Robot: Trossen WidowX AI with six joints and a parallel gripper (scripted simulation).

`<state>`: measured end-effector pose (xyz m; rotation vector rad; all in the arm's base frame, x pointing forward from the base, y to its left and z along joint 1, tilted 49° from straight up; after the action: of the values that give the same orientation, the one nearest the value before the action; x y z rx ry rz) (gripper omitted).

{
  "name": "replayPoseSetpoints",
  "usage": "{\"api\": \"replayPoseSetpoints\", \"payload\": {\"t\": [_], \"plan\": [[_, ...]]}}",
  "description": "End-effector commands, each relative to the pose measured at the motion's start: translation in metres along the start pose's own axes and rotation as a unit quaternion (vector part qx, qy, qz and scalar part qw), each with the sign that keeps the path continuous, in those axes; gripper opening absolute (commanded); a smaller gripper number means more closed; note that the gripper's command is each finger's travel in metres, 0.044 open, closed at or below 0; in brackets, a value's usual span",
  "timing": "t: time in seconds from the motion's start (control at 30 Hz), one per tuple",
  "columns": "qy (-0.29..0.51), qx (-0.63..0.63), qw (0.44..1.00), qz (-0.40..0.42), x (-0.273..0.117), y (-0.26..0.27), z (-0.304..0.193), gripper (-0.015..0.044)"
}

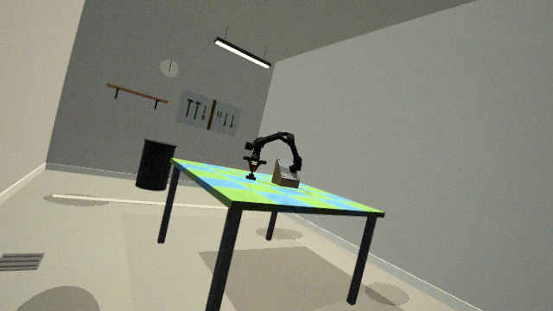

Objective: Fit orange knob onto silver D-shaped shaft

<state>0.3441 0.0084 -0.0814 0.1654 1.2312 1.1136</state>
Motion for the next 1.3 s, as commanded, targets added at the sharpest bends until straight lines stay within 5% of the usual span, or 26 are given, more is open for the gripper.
{"api": "replayPoseSetpoints", "payload": {"t": [0.0,0.47,1.27], "plan": [[-0.002,-0.003,1.000,0.001,0.0001,-0.0003,0.0013,0.0000],[-0.002,-0.107,0.994,0.000,-0.0025,-0.0010,0.0011,0.0000],[-0.002,-0.107,0.994,0.000,-0.0020,-0.0001,0.0013,0.0000]]}}
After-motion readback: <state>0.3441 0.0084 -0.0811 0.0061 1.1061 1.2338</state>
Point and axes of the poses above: the point midway between the two fingers, 35 mm back from their tips, its own x axis out along the fingers, its own y axis across the jaws, z = x × y, the point moved 1 cm from there along -x, back along the fingers, and after that the axes turned 15 degrees about x, right-handed, at the moved point
